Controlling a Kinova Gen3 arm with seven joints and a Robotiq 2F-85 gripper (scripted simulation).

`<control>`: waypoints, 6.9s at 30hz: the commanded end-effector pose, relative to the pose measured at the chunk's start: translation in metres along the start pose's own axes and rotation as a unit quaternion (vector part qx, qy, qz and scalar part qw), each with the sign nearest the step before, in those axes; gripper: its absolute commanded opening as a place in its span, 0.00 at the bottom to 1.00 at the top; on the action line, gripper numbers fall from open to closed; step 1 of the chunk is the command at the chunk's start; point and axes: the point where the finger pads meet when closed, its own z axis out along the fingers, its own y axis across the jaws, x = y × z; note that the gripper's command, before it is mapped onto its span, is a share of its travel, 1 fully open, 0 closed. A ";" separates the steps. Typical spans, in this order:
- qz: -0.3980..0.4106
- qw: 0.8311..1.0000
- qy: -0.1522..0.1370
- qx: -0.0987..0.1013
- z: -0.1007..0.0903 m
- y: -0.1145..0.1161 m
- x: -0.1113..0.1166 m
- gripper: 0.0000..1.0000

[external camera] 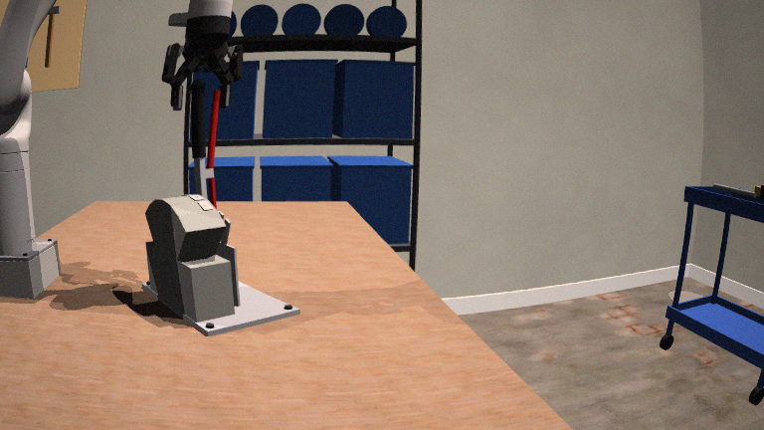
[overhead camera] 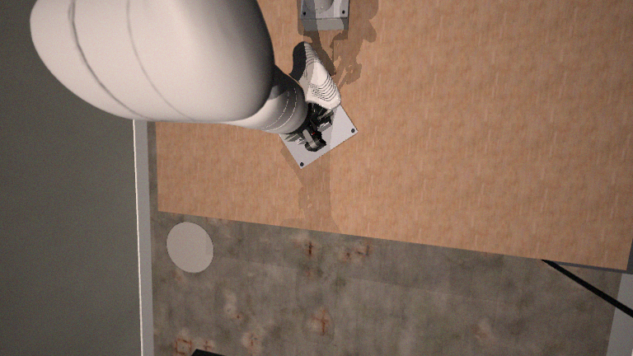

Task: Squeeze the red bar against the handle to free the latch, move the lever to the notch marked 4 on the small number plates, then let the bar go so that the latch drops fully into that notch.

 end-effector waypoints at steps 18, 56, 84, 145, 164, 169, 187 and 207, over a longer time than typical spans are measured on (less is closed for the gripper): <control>0.000 1.000 0.000 -0.001 -0.001 0.000 0.000 0.00; 0.000 1.000 0.000 -0.001 -0.001 0.000 0.000 0.00; 0.000 1.000 0.000 -0.001 -0.001 0.000 0.000 0.00; 0.000 1.000 0.000 -0.001 0.017 0.000 0.065 0.00; 0.000 1.000 0.000 -0.001 0.017 0.000 0.065 0.00; 0.000 1.000 0.000 -0.001 0.017 0.000 0.065 0.00; 0.000 1.000 0.000 -0.001 0.019 0.000 0.071 0.00; 0.000 1.000 0.000 -0.001 0.019 0.000 0.071 0.00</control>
